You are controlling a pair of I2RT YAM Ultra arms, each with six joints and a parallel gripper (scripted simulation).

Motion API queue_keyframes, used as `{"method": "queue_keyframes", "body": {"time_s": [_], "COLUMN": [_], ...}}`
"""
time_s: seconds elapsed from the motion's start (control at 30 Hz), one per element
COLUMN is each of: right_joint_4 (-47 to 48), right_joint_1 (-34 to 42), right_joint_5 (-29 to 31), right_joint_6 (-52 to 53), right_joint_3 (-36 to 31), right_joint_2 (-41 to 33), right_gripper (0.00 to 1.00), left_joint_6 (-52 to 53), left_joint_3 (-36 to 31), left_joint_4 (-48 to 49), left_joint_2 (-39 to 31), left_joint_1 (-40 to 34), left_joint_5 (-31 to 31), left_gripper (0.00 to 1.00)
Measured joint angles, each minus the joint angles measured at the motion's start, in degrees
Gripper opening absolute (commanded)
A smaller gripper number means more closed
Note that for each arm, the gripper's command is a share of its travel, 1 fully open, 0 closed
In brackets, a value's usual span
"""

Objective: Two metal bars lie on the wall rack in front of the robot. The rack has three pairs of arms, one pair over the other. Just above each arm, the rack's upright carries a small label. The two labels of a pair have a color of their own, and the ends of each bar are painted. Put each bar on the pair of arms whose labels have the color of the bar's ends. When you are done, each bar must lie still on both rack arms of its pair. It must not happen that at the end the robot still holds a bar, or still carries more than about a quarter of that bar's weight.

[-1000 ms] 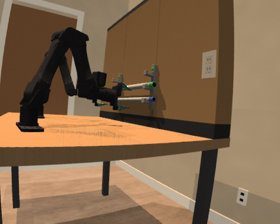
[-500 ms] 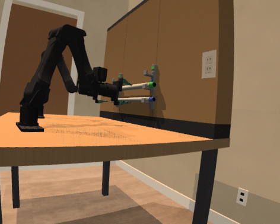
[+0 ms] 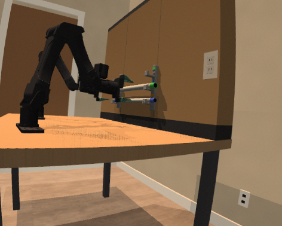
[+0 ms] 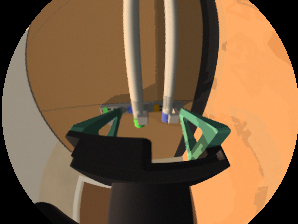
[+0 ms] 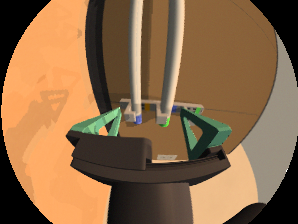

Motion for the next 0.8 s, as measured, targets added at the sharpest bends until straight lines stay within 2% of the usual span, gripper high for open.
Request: {"method": "queue_keyframes", "body": {"time_s": [0.8], "right_joint_4": [-3.7], "right_joint_1": [0.0], "right_joint_5": [0.0], "right_joint_6": [0.0], "right_joint_3": [1.6], "right_joint_2": [-1.7], "right_gripper": [1.0], "left_joint_6": [0.0], "left_joint_3": [1.8], "left_joint_4": [-4.6], "left_joint_2": [-2.0], "left_joint_1": [0.0], "left_joint_5": [0.0], "left_gripper": [1.0]}}
